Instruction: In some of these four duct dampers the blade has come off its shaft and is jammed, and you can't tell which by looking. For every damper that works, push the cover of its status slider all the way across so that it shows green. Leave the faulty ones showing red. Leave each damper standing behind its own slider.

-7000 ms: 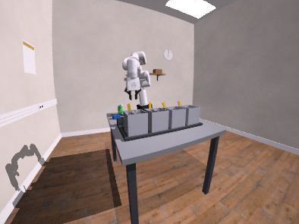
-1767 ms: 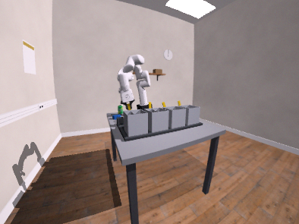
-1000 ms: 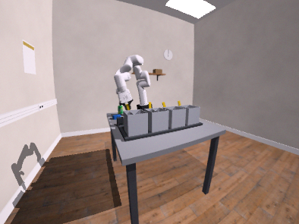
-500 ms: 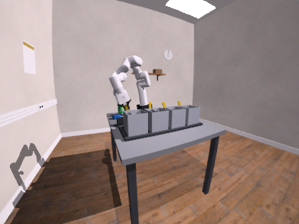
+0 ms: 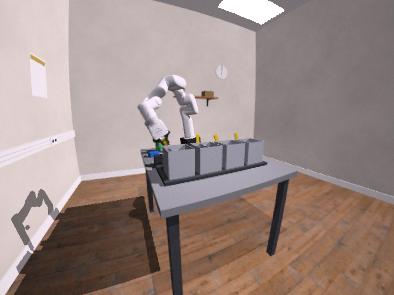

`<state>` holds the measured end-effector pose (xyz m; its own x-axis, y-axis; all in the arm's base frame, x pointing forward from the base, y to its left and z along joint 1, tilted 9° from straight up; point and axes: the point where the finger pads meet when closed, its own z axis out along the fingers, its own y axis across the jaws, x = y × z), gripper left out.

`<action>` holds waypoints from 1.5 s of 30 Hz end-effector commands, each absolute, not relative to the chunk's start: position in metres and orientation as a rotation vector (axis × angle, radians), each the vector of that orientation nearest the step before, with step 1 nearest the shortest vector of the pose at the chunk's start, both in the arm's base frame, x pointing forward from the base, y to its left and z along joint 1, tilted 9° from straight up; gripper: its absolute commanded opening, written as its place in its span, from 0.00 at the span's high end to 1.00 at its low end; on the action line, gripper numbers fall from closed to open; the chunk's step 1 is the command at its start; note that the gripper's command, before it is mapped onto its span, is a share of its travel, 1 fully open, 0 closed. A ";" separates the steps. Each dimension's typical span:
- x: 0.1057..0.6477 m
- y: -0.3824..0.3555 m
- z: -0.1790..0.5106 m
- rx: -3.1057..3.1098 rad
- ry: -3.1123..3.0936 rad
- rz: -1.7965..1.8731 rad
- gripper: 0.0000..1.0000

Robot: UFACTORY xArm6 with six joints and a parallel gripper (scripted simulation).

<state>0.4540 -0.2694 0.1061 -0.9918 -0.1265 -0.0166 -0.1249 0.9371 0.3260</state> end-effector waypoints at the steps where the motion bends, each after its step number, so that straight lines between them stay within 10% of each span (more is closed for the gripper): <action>1: 0.456 -0.274 0.106 0.202 -3.074 -0.582 0.81; 45: 0.457 -0.286 0.101 0.200 -3.020 -0.784 0.81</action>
<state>0.4564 -0.2851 0.0990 -0.9918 -0.1272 -0.0146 -0.1182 0.8658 0.4862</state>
